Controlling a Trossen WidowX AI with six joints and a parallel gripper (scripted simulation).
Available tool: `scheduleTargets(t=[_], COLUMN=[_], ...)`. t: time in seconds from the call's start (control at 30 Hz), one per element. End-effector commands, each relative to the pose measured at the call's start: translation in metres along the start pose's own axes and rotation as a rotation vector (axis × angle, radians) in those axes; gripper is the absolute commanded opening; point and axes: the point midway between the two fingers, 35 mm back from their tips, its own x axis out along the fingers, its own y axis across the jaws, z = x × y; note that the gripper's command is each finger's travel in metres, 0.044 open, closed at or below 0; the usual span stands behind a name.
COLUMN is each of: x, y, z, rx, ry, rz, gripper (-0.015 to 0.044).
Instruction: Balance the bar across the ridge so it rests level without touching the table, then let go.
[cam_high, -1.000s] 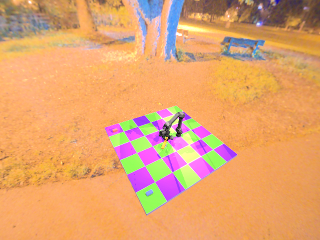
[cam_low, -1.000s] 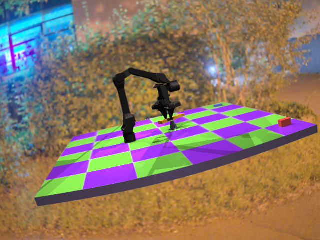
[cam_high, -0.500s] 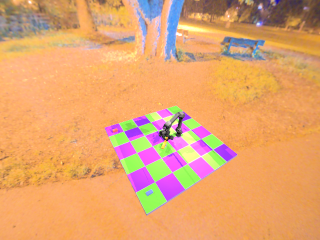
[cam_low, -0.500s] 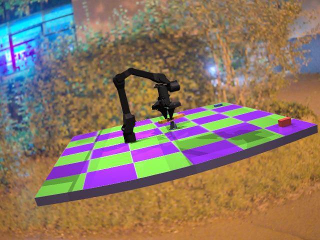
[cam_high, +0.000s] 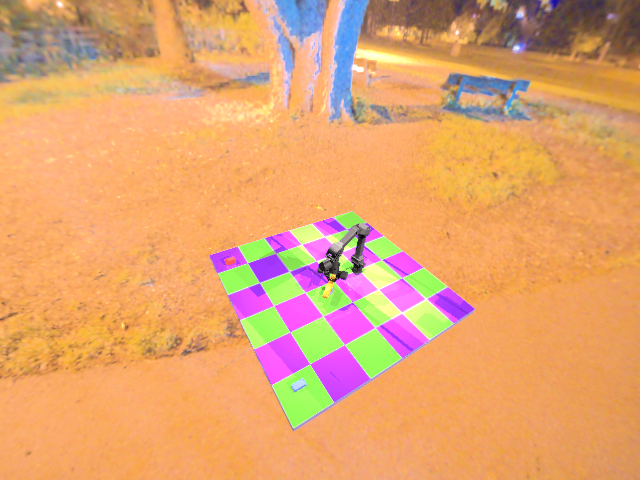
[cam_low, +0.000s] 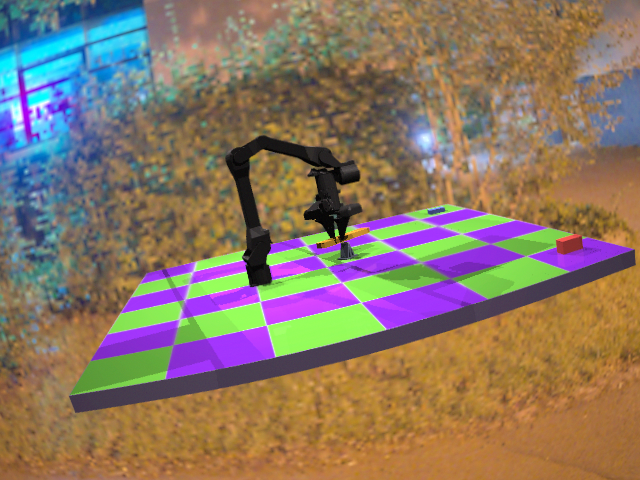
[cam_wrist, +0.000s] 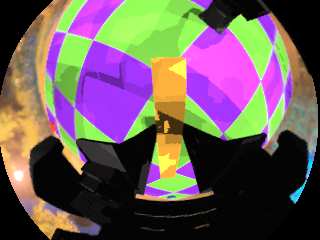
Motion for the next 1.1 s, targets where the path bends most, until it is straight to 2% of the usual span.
scheduleTargets(t=[0.0, 1.07], x=[0.0015, 0.0042], y=[-0.0008, -0.0008], z=[0.0001, 0.0000], rx=[0.004, 0.004], ry=[0.000, 0.000], rz=[-0.005, -0.005], gripper=[0.0000, 0.0000])
